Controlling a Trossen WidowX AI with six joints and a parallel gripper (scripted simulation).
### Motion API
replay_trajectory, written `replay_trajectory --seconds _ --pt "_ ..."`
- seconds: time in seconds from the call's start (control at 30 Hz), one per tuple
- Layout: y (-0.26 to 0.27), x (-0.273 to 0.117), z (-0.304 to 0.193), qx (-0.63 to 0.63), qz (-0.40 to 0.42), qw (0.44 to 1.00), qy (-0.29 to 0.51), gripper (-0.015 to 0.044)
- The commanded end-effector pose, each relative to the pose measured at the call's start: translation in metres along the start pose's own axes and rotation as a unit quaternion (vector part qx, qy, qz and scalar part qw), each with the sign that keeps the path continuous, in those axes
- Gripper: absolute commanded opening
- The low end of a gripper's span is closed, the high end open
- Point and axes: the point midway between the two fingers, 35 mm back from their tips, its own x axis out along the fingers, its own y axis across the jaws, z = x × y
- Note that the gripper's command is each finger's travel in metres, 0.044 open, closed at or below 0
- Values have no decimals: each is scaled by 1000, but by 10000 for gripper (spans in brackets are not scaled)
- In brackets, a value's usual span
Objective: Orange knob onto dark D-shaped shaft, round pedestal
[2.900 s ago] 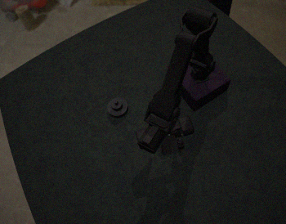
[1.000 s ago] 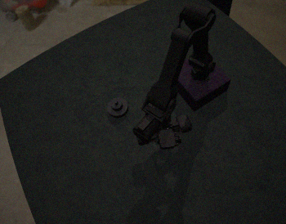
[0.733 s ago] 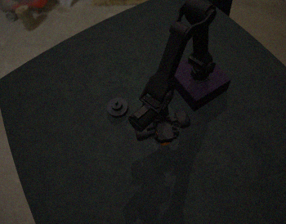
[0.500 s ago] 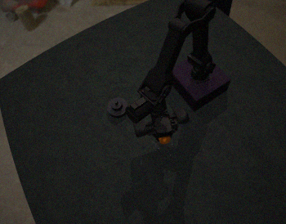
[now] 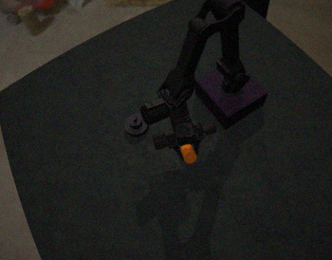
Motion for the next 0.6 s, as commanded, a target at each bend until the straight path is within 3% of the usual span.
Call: replay_trajectory --seconds 0.0,0.57 --pt "1 -3 -3 -3 1 999 -33 179" --pt "2 -13 -20 -3 3 984 -178 179"
